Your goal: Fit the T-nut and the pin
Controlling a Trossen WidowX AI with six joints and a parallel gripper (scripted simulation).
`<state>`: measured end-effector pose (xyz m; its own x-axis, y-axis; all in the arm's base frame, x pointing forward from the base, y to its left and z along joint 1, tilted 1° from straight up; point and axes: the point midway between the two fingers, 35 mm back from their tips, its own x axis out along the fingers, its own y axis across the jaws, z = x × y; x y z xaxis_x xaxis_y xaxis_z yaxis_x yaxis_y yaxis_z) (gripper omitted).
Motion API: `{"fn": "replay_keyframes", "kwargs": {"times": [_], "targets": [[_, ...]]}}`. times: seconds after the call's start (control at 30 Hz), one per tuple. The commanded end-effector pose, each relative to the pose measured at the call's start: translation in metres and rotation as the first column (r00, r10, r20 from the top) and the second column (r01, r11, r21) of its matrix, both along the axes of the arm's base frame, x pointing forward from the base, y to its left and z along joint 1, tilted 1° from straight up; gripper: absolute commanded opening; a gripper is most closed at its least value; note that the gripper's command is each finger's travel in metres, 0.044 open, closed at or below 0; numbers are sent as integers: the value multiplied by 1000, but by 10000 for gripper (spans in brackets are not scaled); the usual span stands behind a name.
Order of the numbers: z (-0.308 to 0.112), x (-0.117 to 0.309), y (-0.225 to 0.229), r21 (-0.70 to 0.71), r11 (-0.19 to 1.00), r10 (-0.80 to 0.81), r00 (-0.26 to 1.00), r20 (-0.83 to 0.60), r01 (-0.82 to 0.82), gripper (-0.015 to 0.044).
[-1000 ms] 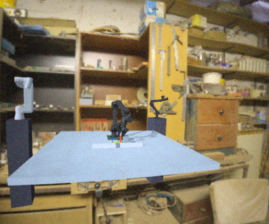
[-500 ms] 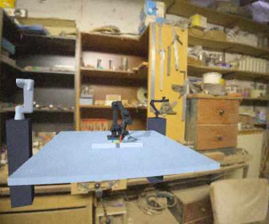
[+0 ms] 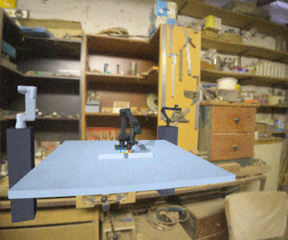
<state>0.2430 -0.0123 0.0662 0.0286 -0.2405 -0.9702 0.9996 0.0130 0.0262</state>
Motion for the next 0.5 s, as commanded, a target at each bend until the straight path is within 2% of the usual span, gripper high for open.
{"fn": "replay_keyframes", "kwargs": {"times": [0.0, 0.23, 0.47], "targets": [[-1, 0, 0, 3, 1000, -3, 1000, 0, 3, 46], [-1, 0, 0, 3, 1000, -3, 1000, 0, 3, -137], [1, 0, 0, 3, 1000, -1, 1000, 0, 1, -150]]}}
